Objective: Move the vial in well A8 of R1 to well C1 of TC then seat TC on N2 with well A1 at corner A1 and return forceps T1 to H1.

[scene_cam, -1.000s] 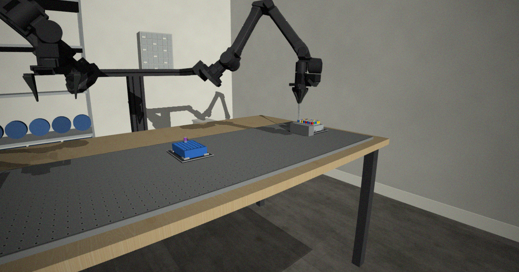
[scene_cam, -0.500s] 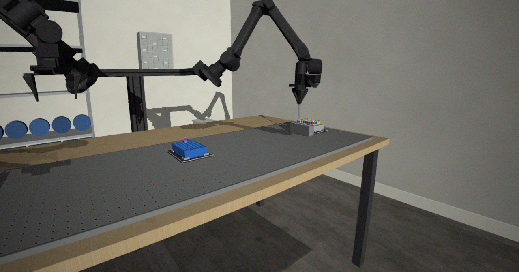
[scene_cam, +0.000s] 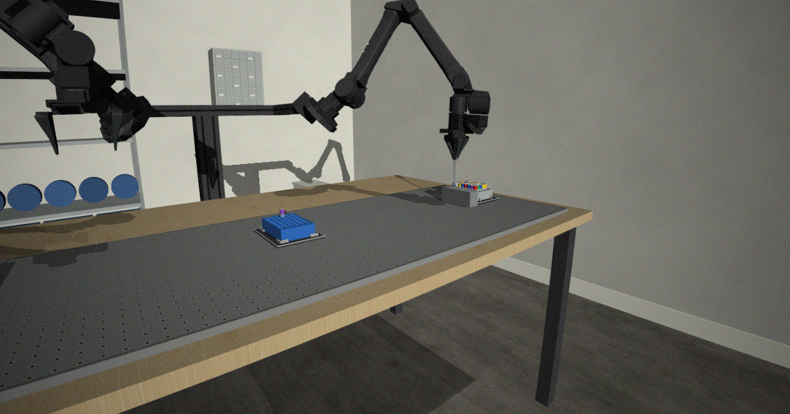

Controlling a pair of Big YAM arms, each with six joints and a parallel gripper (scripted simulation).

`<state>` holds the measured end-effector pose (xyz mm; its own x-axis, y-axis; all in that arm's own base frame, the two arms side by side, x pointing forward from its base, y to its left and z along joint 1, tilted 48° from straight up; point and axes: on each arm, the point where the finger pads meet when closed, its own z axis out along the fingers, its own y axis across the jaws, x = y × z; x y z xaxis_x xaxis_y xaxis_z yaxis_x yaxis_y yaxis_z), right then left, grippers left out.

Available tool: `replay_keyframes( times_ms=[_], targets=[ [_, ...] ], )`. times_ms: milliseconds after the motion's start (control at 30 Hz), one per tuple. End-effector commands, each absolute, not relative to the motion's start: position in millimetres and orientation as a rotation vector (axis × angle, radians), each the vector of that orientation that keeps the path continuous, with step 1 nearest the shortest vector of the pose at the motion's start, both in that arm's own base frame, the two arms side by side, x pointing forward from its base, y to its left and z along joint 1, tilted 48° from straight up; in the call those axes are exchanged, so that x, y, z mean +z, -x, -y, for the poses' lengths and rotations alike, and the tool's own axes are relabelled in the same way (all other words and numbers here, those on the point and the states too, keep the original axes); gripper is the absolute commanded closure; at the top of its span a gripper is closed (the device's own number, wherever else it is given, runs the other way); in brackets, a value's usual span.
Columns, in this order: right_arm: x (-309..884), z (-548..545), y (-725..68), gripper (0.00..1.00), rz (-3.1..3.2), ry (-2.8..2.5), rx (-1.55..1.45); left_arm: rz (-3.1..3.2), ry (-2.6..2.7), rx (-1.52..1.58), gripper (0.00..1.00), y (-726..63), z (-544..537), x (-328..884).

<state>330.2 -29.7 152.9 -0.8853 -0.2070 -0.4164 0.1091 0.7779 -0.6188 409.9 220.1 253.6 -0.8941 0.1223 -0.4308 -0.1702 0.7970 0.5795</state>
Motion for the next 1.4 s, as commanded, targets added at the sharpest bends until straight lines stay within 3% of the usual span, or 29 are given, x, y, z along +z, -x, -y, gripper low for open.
replay_keyframes(
  times_ms=[0, 1367],
  targets=[
    [160.6, 27.7, -335.0, 0.00, -2.486, 0.057, -0.899, -2.531, 0.037, 0.882, 0.93, -410.5, -225.5, 249.8],
    [160.6, 27.7, -335.0, 0.00, -2.486, 0.057, -0.899, -2.524, 0.042, 0.884, 0.93, -416.0, -232.9, 247.8]
  ],
)
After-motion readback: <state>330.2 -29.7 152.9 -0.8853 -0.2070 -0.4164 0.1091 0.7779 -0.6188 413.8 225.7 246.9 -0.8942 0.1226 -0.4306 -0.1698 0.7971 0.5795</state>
